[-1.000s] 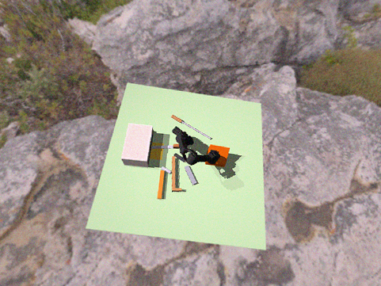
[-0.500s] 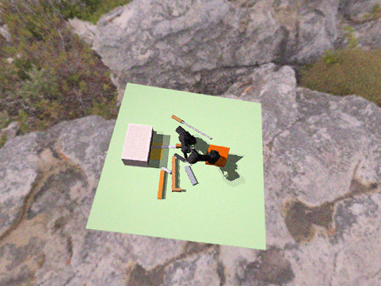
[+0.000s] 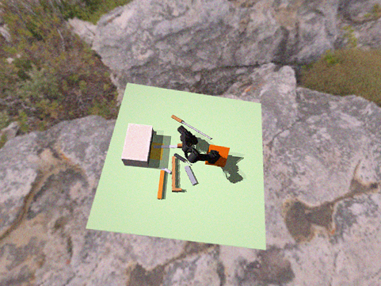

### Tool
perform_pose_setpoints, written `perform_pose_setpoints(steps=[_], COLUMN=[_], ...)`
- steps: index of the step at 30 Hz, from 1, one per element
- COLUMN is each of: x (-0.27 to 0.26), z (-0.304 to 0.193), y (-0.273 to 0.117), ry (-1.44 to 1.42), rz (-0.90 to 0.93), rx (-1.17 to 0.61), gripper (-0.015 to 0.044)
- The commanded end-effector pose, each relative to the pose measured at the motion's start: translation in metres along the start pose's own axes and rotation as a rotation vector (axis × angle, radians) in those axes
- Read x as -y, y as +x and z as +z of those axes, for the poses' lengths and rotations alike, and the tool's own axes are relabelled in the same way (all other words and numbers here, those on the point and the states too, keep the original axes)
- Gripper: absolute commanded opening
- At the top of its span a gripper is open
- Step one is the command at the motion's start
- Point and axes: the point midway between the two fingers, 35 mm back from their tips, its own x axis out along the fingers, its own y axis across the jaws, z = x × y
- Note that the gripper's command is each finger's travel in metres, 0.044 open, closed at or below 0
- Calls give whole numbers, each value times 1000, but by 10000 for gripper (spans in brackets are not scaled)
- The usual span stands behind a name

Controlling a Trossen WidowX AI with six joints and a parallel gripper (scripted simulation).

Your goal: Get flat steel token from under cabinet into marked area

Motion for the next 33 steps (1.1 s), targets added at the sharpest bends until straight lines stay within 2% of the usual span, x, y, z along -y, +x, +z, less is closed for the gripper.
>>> perform_pose_setpoints(steps=[1, 33], x=[-5, -38], z=[0, 4], y=[-1, -4], ry=[-21, -101], rz=[2, 2], rx=[-1, 1], gripper=[0, 0])
